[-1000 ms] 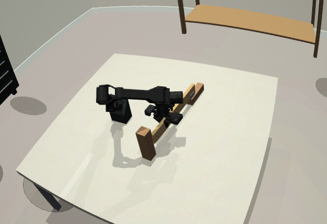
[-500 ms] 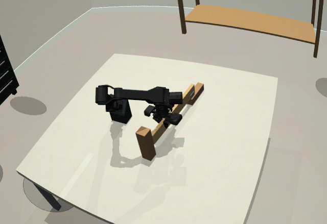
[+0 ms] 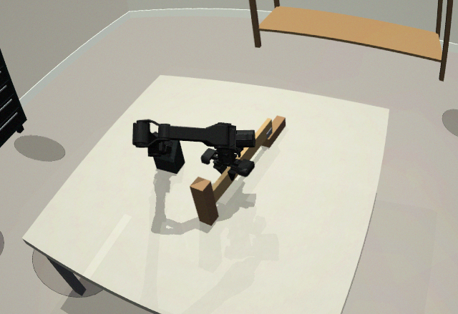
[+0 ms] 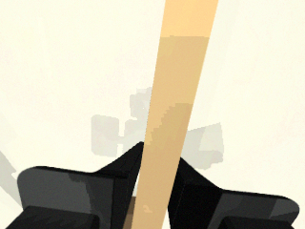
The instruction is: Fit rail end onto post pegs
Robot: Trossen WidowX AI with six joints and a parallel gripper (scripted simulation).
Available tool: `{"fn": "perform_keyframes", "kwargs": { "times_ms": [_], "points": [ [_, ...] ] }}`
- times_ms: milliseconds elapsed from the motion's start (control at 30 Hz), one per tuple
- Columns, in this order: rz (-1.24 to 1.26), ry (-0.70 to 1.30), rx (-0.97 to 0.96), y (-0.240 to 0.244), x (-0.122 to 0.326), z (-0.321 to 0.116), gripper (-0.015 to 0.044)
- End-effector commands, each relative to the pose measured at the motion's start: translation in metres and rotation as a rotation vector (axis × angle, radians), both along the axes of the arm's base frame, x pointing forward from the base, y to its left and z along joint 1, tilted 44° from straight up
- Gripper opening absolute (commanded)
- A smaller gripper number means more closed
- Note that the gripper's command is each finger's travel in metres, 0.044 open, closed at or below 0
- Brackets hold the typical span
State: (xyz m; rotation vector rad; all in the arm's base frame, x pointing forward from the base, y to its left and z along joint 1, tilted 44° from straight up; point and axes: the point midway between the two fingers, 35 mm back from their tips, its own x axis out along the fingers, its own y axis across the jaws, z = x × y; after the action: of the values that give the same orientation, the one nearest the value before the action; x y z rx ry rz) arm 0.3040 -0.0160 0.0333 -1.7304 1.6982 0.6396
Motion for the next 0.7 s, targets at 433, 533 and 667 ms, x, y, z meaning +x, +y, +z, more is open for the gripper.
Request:
{"fn": "perform_keyframes", "kwargs": {
  "times_ms": [433, 533, 667],
  "points": [
    [0.003, -0.002, 0.0, -0.0031, 0.0, 0.0053, 0.0],
    [0.003, -0.002, 0.0, -0.0037, -0.0001, 0.006, 0.0],
    [0.003, -0.002, 0.0, -0.0047, -0.0003, 0.0069, 0.0]
  ]
}}
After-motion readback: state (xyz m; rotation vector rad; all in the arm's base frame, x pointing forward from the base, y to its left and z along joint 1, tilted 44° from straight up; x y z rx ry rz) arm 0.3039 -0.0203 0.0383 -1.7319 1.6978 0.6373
